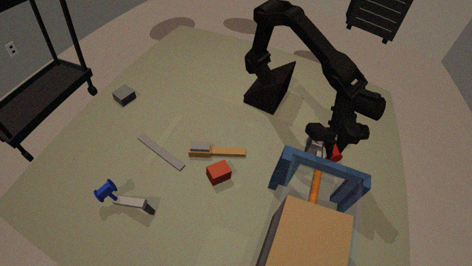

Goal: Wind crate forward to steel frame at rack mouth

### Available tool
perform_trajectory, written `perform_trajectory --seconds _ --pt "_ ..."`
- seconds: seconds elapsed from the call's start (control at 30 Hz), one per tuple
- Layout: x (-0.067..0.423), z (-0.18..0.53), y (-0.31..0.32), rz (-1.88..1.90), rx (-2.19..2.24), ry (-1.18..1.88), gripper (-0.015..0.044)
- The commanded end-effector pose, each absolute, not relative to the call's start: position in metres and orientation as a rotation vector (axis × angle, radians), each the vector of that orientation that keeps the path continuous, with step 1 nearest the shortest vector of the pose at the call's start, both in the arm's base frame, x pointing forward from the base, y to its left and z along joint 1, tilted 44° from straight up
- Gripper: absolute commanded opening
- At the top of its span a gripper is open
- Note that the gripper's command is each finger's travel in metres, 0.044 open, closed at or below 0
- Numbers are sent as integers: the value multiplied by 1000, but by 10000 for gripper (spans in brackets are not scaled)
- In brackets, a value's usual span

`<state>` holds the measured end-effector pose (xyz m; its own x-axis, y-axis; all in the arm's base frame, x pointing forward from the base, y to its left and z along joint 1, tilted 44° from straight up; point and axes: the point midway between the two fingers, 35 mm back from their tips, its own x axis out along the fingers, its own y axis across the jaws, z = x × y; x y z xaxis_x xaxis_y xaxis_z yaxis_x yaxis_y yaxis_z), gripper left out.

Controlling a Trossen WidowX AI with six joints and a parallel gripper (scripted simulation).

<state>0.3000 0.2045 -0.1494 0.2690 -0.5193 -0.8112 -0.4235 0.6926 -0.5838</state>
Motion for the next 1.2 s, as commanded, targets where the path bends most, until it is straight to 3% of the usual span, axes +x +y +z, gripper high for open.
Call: perform_trajectory --seconds 0.0,1.17 --pt "298 -158 213 -63 -852 1351 0" --pt "286 -179 240 -60 -850 1351 0"
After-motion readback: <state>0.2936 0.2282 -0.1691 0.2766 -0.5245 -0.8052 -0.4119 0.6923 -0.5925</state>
